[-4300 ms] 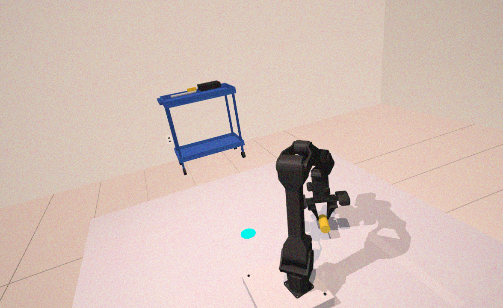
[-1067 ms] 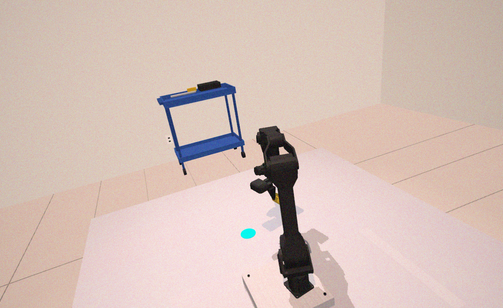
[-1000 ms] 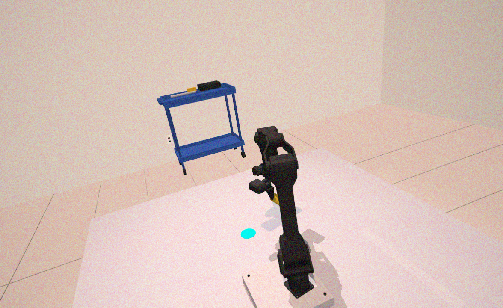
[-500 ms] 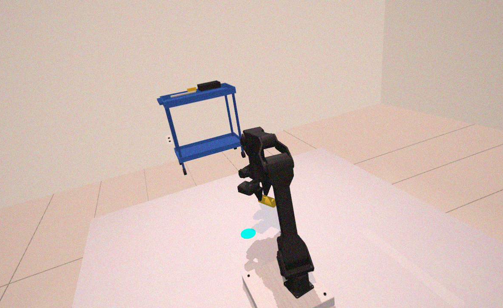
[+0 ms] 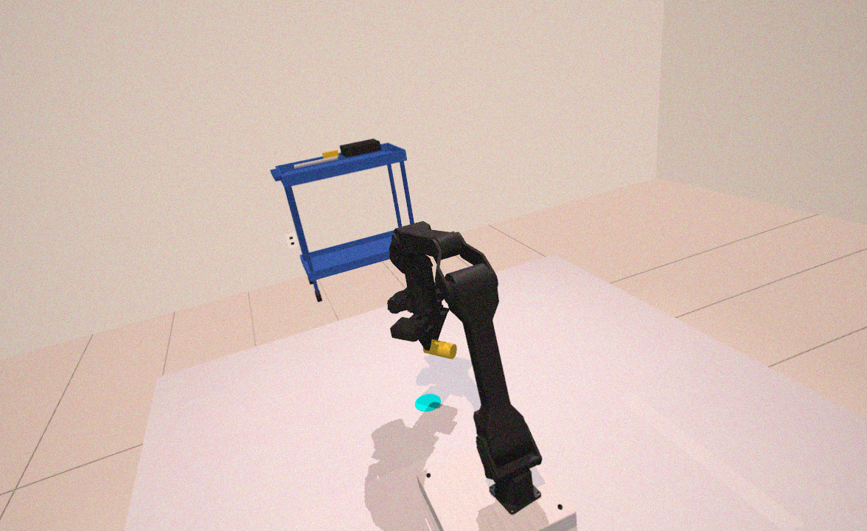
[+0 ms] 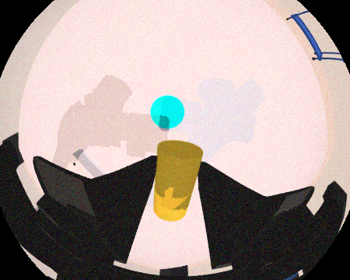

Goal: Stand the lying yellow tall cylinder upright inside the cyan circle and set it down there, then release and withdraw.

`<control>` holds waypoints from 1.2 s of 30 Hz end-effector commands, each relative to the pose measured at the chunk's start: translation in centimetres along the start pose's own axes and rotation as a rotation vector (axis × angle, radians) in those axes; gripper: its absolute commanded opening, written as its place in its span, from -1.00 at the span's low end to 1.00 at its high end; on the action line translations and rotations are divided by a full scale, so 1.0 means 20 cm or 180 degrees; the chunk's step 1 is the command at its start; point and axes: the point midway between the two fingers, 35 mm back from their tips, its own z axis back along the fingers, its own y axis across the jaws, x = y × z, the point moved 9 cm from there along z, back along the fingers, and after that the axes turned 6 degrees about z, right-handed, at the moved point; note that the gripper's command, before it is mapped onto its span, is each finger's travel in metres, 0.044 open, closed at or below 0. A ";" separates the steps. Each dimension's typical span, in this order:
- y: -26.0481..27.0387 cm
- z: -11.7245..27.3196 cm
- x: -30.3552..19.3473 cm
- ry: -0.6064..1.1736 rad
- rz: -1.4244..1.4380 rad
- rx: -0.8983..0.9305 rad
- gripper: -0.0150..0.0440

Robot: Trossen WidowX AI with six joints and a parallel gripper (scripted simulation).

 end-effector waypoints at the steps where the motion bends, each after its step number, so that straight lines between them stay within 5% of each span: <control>1: 0.04 0.00 0.06 -0.0005 0.0188 0.0020 -0.14; 36: 0.01 -0.11 0.12 -0.0622 0.0057 0.0023 -0.14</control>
